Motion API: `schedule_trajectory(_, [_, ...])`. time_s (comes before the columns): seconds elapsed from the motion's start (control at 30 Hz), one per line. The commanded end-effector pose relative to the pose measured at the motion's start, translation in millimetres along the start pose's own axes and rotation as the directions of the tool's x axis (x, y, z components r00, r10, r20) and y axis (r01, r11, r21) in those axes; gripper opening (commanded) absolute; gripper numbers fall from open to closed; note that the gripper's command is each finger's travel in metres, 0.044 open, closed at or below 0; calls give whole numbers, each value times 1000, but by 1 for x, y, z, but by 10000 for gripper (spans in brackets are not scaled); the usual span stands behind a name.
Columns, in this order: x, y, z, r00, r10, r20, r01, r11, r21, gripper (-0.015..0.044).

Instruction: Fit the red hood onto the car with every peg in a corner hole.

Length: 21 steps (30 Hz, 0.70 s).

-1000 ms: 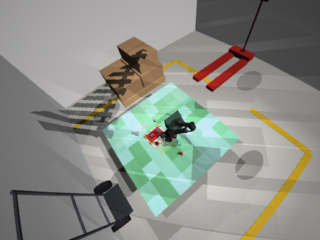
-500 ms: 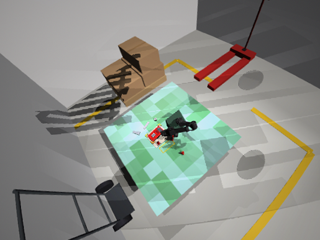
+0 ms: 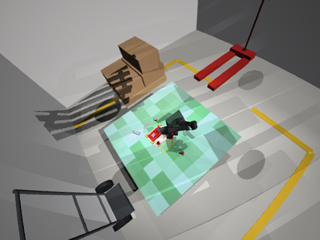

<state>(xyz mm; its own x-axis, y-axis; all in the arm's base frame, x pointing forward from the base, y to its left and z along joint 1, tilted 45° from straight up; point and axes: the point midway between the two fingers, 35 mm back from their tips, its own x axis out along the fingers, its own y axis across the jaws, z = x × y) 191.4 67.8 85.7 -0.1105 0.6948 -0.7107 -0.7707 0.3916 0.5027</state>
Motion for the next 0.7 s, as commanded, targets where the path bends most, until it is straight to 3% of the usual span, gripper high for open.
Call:
schedule_trajectory(0.0, [-9,-1,0,1000,-5,-3,5,1000,-1,0])
schedule_trajectory(0.67, [-26,-38,12,1000,0,9,-2,992,125,0])
